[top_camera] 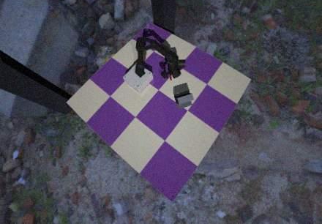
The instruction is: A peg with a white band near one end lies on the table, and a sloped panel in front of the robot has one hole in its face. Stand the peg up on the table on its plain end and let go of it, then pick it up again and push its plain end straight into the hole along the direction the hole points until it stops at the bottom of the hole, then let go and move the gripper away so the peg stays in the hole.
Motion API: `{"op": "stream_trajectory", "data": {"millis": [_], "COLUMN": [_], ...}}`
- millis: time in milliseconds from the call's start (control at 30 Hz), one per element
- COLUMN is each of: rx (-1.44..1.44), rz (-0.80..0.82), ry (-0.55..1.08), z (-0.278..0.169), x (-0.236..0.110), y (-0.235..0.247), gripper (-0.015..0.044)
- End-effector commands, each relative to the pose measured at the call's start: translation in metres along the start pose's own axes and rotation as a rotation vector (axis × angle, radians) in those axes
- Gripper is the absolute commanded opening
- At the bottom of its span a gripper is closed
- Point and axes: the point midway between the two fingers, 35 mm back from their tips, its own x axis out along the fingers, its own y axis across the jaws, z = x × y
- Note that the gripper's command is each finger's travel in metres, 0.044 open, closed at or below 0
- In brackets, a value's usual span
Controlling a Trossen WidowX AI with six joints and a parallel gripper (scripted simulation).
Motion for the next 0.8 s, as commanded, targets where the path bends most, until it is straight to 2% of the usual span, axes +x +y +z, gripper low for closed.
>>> {"op": "stream_trajectory", "data": {"millis": [0, 633, 767], "rx": [-0.006, -0.006, 0.0], "rz": [0.001, 0.001, -0.002], "ry": [0.007, 0.007, 0.002], "z": [-0.001, -0.003, -0.002], "x": [0.008, 0.034, 0.031], "y": [0.0, -0.002, -0.002], "gripper": [0.044, 0.044, 0.0335]}}
